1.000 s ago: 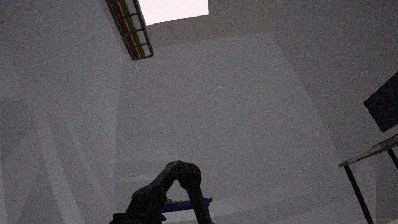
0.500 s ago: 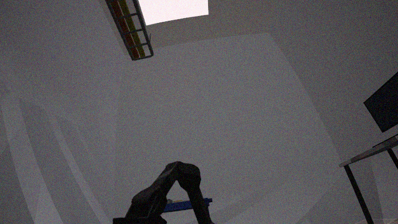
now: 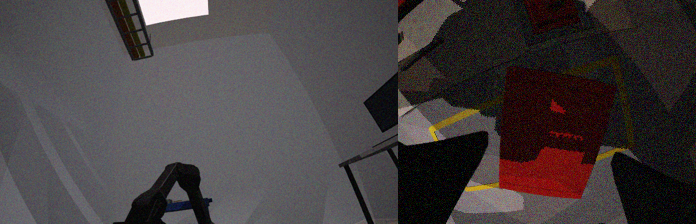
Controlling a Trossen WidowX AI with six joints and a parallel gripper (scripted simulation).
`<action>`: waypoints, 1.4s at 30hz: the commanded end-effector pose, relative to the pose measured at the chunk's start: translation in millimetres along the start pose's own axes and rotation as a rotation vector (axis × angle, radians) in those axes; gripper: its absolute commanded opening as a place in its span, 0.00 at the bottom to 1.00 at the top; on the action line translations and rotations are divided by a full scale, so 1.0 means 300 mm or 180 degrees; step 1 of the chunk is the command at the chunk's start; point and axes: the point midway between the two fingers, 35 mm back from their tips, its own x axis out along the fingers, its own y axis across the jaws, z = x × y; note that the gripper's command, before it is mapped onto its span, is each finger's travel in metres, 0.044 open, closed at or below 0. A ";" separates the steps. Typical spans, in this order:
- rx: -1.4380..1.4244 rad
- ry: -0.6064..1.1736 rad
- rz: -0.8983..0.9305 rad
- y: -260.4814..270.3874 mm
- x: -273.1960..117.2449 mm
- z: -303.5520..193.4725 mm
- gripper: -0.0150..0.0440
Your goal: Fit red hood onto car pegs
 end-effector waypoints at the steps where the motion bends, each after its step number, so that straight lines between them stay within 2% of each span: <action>1: -0.0007 -0.0018 0.0013 0.005 0.008 0.002 1.00; 39: -0.0007 -0.0017 0.0013 0.005 0.070 0.002 1.00; 42: 0.0001 0.0000 0.0002 0.001 0.062 0.000 0.87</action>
